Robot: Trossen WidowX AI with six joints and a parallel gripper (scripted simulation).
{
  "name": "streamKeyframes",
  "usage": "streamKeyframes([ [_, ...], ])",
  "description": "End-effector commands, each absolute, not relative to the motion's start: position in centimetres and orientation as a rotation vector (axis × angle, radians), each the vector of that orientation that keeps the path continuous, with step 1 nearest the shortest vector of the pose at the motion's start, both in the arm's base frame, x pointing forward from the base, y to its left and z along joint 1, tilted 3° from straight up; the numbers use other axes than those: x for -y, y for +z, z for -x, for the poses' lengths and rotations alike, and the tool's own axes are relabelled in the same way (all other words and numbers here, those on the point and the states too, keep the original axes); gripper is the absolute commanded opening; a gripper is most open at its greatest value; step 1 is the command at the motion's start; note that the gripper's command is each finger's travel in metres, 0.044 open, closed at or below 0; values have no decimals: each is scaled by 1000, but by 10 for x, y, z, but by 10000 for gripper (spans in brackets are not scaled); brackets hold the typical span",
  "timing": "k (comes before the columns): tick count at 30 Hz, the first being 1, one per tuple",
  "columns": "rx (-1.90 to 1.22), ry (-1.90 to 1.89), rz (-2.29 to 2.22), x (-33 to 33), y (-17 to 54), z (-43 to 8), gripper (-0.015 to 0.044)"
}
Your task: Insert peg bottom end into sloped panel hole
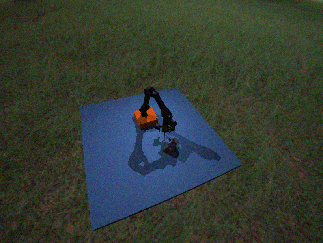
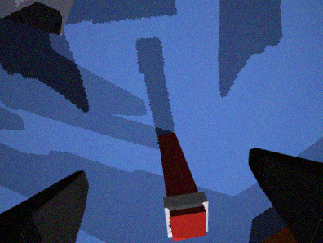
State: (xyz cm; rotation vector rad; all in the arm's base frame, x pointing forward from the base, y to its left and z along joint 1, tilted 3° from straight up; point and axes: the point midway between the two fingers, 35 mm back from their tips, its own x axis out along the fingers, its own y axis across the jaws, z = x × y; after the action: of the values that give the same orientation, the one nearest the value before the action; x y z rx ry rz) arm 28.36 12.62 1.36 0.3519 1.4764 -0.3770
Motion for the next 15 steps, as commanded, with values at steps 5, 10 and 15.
streamKeyframes([
  [5,-1476,-377,-352,-126,14,-284,309],
  [10,-1476,-377,-352,-126,14,-284,177],
  [15,-1476,-377,-352,-126,14,-284,46],
])
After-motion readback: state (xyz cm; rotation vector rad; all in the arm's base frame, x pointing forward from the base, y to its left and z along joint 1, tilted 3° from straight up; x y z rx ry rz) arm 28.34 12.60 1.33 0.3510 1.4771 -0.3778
